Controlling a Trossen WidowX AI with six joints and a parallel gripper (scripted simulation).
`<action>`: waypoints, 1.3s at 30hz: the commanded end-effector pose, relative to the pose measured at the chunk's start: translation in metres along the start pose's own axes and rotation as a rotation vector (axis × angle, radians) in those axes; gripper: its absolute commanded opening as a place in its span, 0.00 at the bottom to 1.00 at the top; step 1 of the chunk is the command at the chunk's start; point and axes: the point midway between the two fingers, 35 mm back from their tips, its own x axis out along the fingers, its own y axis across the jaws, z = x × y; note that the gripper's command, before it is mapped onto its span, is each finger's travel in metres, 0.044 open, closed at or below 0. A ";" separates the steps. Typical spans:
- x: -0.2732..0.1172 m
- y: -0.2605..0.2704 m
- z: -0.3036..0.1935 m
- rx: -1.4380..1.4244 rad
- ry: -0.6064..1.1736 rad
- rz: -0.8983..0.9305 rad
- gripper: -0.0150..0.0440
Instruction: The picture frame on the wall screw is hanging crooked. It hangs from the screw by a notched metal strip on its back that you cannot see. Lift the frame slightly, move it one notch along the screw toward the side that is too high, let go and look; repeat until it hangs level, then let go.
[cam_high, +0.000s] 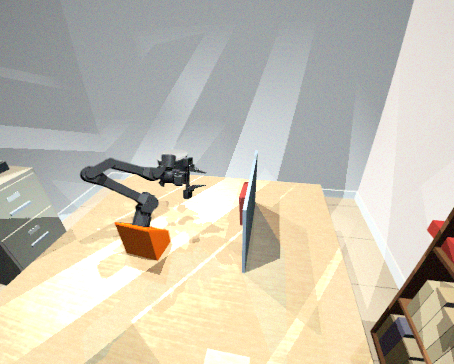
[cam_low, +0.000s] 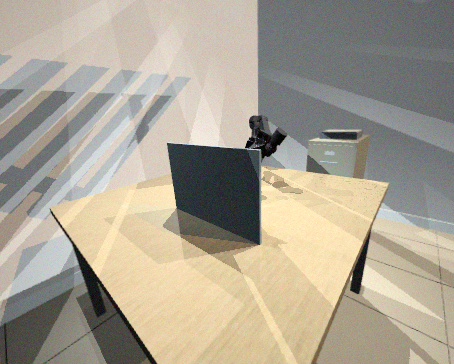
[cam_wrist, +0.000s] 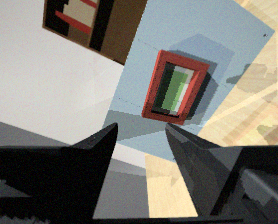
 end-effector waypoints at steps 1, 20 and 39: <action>0.023 -0.016 -0.001 0.070 -0.005 -0.008 0.69; 0.060 -0.036 0.017 0.221 -0.009 -0.011 0.69; 0.139 -0.037 0.017 0.219 -0.007 -0.007 0.69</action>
